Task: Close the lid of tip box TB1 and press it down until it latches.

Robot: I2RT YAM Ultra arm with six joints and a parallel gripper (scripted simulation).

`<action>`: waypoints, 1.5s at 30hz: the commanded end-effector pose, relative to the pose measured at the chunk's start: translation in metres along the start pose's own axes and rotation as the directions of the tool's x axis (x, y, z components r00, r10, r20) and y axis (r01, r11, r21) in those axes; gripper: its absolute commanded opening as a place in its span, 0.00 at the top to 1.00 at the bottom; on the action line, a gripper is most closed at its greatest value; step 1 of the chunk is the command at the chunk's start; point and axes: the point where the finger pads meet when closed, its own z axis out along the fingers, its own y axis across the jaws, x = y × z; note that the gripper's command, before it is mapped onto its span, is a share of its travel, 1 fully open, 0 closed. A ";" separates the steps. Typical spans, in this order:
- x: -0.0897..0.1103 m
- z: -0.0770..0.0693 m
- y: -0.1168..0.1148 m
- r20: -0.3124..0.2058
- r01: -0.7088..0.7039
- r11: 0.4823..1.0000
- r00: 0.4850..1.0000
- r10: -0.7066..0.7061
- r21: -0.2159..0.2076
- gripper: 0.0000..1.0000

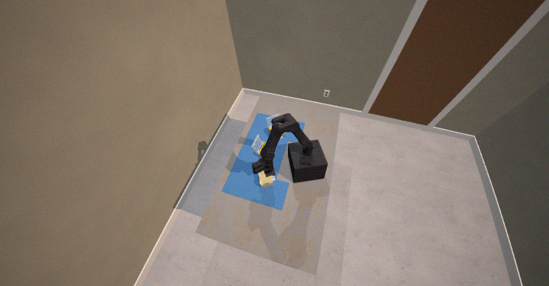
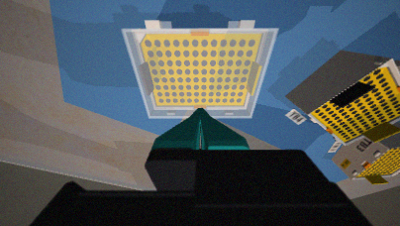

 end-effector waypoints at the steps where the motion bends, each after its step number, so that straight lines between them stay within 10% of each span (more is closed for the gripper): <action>1: -0.004 -0.001 0.001 0.015 -0.001 1.000 1.000 0.001 -0.004 1.00; 45: -0.004 0.011 0.001 0.015 -0.001 1.000 1.000 0.001 -0.003 1.00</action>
